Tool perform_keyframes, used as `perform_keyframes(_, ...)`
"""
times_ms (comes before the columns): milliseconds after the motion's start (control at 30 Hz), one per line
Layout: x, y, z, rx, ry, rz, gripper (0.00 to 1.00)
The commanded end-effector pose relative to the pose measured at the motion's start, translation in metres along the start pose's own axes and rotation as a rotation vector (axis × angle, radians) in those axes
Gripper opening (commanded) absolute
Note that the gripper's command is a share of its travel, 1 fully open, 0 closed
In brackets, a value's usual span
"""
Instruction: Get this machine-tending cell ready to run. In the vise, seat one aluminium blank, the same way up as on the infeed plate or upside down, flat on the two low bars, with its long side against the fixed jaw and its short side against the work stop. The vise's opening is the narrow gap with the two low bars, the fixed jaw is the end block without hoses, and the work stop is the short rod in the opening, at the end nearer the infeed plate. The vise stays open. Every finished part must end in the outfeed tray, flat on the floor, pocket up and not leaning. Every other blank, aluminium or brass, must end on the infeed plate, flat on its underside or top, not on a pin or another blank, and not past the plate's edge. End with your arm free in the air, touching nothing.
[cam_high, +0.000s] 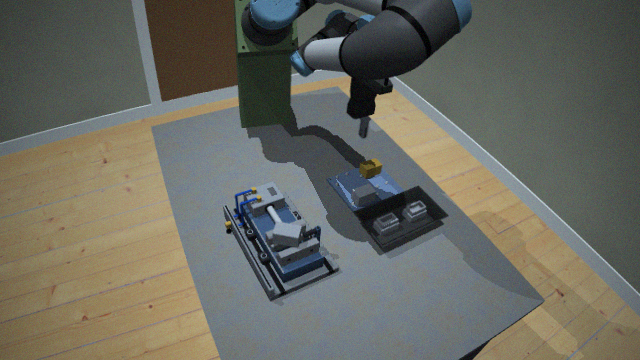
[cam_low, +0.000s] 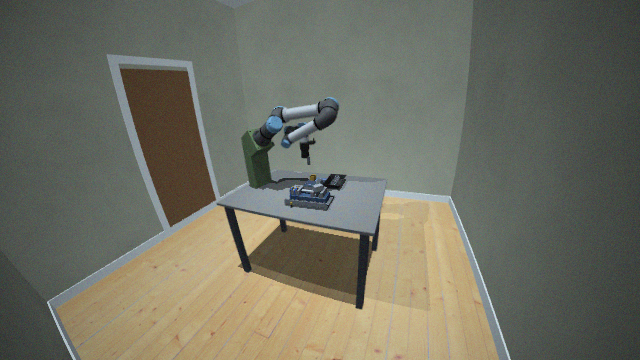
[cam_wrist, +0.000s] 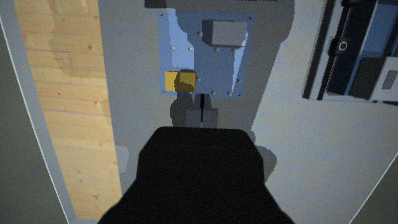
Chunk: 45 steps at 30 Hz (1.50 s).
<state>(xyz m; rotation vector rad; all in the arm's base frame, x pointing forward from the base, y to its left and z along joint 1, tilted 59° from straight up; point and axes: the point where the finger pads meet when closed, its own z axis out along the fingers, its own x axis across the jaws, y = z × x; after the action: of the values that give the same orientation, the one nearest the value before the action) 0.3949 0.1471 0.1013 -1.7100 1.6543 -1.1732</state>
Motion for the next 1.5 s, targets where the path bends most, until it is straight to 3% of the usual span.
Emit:
perform_keyframes(0,0.0,0.0,-0.01,0.0,0.0,0.0,0.0)
perform_keyframes(300,0.0,0.0,-0.022,0.0,0.0,0.0,0.0)
perform_keyframes(933,0.0,-0.009,-0.023,0.0,0.0,0.0,0.0)
perform_keyframes(1167,0.001,-0.042,-0.023,0.001,0.0,0.0,0.0)
perform_keyframes(1467,0.001,-0.113,-0.023,0.0,0.0,0.0,0.0)
